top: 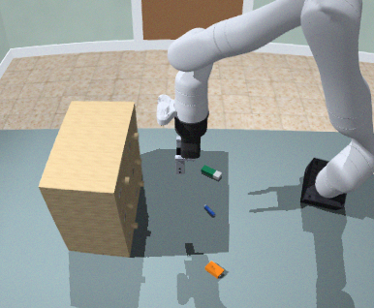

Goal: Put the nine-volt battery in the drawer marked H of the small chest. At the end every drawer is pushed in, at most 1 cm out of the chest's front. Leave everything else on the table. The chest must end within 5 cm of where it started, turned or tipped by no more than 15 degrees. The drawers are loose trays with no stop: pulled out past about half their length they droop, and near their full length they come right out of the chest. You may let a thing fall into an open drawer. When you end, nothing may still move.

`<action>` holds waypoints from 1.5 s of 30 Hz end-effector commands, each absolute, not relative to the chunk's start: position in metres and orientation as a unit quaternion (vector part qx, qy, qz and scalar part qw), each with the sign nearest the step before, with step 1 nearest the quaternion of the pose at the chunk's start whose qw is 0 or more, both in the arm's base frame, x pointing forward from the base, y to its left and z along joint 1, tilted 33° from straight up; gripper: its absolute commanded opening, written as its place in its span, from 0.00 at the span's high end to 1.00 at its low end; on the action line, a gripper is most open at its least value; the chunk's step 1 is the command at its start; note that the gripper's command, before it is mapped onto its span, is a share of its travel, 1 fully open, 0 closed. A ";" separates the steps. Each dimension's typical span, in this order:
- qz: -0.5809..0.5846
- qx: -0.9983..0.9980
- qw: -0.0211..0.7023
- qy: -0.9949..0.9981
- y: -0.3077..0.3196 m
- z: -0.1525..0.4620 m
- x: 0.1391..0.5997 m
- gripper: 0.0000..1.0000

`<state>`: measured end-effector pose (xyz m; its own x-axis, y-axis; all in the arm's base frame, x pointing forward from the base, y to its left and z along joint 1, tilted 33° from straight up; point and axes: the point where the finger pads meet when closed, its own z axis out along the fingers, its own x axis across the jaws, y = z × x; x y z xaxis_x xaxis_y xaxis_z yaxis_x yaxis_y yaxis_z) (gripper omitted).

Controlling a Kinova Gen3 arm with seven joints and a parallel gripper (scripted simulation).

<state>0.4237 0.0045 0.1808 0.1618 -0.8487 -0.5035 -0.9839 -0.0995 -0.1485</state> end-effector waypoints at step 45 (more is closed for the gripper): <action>0.106 -0.696 0.291 0.648 -0.031 0.148 0.441 0.00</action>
<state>0.4444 -0.0286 0.1506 0.1489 -0.8412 -0.5199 -0.9651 -0.0092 -0.2616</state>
